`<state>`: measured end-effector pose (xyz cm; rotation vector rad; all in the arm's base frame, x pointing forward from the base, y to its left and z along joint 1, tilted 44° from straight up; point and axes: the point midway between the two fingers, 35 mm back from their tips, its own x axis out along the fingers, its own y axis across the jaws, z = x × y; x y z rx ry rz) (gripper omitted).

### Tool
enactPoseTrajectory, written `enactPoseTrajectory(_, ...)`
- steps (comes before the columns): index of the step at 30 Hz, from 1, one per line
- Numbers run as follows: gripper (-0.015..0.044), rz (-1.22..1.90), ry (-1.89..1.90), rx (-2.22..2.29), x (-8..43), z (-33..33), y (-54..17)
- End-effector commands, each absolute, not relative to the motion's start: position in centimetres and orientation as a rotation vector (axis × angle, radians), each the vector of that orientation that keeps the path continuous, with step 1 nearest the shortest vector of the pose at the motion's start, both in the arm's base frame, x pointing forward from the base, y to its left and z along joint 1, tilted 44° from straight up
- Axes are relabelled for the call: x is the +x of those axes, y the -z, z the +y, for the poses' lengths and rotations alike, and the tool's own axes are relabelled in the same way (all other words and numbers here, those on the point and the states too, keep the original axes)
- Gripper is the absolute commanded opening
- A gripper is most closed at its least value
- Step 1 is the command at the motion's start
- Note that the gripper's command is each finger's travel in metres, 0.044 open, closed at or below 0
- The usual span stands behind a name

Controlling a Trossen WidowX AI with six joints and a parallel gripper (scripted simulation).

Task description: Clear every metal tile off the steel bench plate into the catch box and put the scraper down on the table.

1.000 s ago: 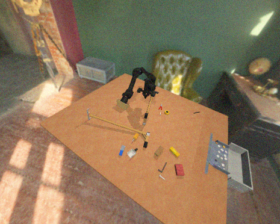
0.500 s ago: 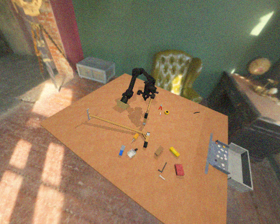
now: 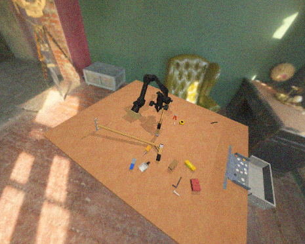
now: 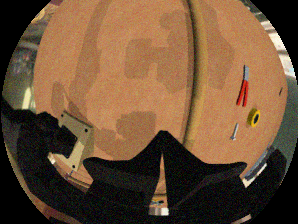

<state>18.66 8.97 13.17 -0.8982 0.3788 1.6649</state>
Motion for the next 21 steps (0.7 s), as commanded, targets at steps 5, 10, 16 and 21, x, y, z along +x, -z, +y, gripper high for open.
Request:
enactPoseTrajectory(5, 0.0, 0.367, -1.67, -0.907, 18.4, 10.1, -12.2)
enactPoseTrajectory(10, 0.0, 0.359, -1.676, -0.913, 18.3, 10.9, -11.5)
enactPoseTrajectory(16, 0.0, 0.348, -1.684, -0.919, 18.0, 11.7, -10.7)
enactPoseTrajectory(21, 0.0, 0.338, -1.691, -0.923, 17.8, 12.4, -10.1)
